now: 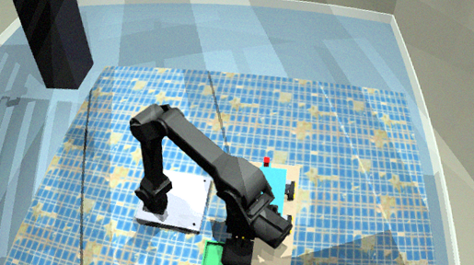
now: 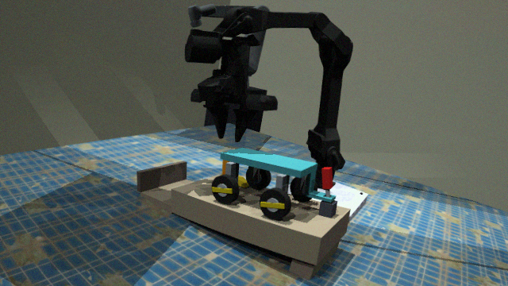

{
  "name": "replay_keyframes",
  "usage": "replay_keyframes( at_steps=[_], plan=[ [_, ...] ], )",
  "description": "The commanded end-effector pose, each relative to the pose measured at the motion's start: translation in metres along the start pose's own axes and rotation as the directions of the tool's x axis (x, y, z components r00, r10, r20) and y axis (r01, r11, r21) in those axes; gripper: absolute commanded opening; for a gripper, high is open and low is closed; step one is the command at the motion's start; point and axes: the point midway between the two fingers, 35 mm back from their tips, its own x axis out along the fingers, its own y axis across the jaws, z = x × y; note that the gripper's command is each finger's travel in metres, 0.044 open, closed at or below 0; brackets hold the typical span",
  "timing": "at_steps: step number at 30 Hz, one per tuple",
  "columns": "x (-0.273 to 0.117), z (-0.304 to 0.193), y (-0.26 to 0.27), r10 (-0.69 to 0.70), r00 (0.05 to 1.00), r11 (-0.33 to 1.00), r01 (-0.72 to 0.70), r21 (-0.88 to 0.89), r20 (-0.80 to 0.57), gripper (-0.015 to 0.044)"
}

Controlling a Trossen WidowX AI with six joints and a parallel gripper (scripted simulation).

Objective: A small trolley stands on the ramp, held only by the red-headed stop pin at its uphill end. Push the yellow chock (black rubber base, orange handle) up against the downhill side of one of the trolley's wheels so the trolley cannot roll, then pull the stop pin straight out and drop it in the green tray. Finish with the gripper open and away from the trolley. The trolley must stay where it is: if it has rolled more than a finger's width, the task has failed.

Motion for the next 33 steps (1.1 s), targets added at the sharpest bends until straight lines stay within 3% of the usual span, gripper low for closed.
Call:
replay_keyframes(
  at_steps=[1,3,7,9,21,33],
  plan=[
    [0.002,-0.001,0.000,0.002,1.000,1.000,-0.002,0.000,-0.003,0.0242],
    [0.002,-0.001,0.000,0.002,1.000,1.000,-0.002,0.000,-0.003,0.0295],
    [-0.004,0.014,0.006,-0.015,0.998,0.998,0.018,-0.059,0.055,0.0190],
    [-0.010,0.026,0.014,-0.023,0.995,0.996,0.031,-0.080,0.098,0.0190],
    [-0.014,0.042,0.064,0.025,0.994,0.954,-0.055,0.296,0.105,0.0190],
    [-0.017,0.047,0.119,0.093,0.992,0.731,-0.125,0.671,0.084,0.0190]
  ],
)
